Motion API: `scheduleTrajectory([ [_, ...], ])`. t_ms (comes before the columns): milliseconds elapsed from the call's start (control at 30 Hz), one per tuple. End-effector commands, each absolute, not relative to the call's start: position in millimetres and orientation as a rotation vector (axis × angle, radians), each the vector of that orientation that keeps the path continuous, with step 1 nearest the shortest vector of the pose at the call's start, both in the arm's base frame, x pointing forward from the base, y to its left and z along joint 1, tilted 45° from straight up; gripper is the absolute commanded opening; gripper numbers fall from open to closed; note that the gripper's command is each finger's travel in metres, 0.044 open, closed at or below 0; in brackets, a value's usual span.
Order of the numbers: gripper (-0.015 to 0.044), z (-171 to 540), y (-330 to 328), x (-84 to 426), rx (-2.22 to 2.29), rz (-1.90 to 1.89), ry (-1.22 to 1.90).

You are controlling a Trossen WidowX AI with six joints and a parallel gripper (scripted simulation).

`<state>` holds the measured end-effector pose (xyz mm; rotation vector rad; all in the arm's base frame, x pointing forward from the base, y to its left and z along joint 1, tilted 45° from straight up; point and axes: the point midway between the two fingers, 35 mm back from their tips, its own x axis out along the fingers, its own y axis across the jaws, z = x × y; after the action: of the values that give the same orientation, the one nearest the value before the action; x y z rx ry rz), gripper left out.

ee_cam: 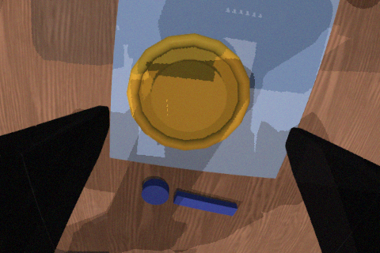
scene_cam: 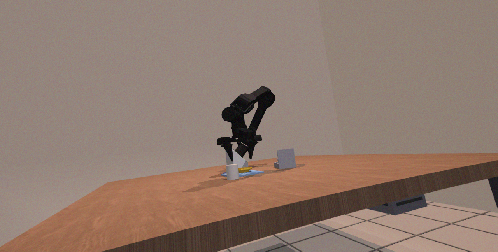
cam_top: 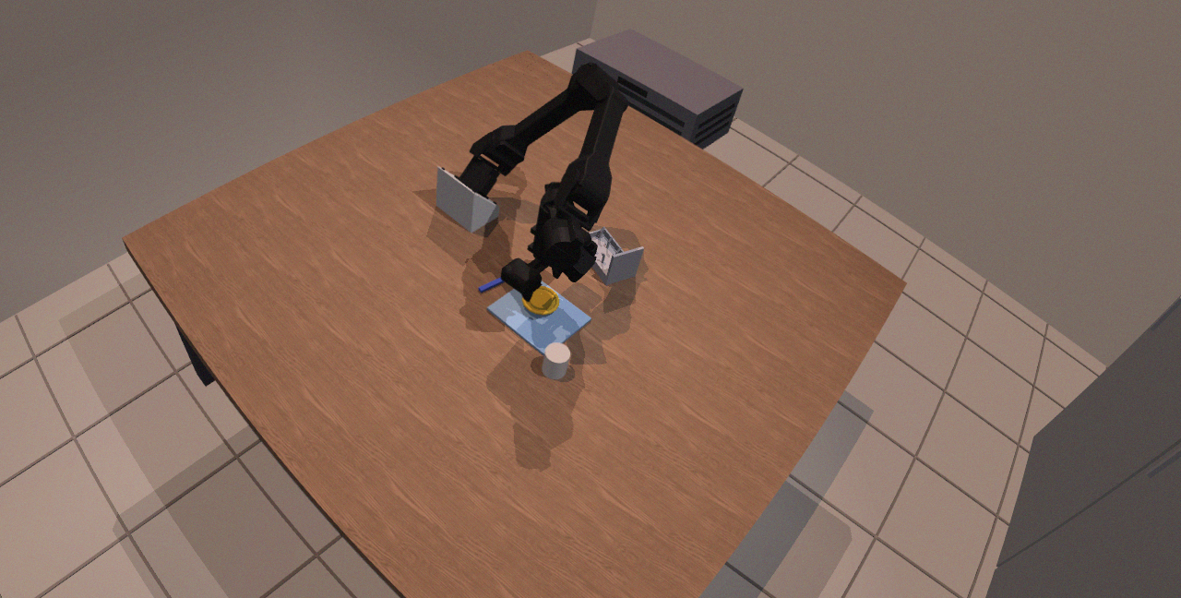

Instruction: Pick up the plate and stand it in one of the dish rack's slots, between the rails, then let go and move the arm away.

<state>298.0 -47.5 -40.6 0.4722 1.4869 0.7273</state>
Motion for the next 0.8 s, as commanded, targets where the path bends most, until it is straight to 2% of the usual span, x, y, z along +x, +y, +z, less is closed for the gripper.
scheduleTrajectory([
  [0,0.04,-46.7,-39.5,296.4,0.484,0.73,1.492],
  [767,0.04,-70.1,-11.7,293.9,0.486,0.732,1.491],
])
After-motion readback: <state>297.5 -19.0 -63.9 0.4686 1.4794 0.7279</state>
